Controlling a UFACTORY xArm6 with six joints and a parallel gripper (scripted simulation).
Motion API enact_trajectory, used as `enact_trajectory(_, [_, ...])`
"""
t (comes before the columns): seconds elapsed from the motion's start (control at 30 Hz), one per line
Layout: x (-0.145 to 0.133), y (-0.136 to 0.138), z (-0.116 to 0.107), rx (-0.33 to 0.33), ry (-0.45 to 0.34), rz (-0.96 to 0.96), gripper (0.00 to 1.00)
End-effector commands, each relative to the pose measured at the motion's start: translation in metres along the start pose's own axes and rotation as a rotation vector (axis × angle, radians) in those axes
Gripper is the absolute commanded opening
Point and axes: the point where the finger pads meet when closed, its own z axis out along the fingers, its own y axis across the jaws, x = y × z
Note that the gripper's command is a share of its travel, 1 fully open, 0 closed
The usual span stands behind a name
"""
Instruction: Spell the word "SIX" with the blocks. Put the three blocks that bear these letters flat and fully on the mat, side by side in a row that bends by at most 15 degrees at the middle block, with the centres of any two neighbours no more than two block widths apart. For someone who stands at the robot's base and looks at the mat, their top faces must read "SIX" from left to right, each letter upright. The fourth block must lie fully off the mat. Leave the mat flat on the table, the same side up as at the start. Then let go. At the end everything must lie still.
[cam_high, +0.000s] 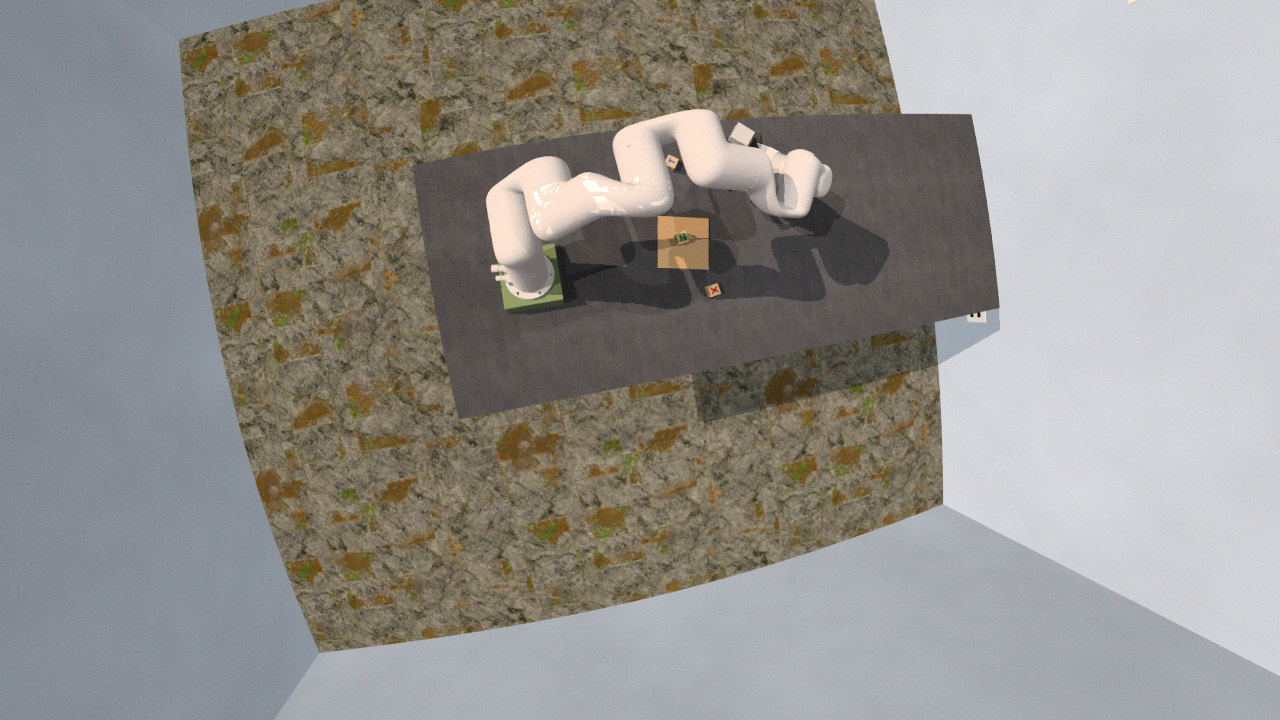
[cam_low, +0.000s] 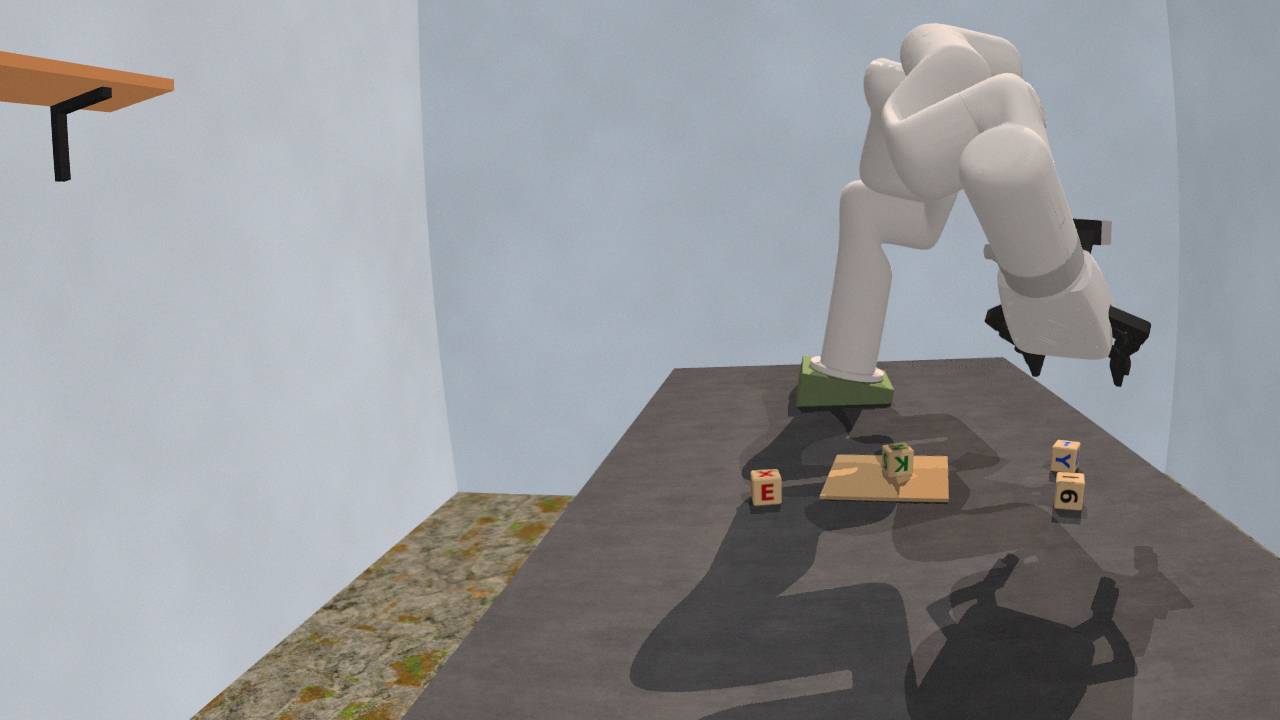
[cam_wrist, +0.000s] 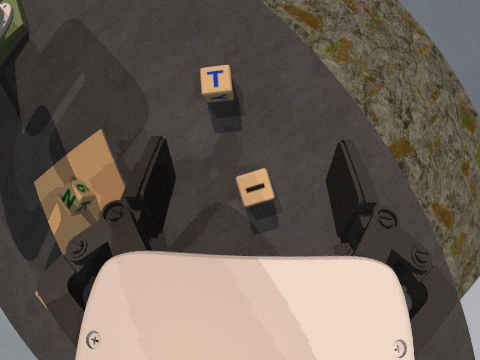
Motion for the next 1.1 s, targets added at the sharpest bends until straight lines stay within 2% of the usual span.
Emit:
enact_trajectory(0.0, [-0.0080,0.0048,-0.0127,-0.062,0.007,0.060,1.00])
enact_trajectory(1.07, [-0.0094,0.0052,-0.0147,-0.072,0.009,0.070,1.00])
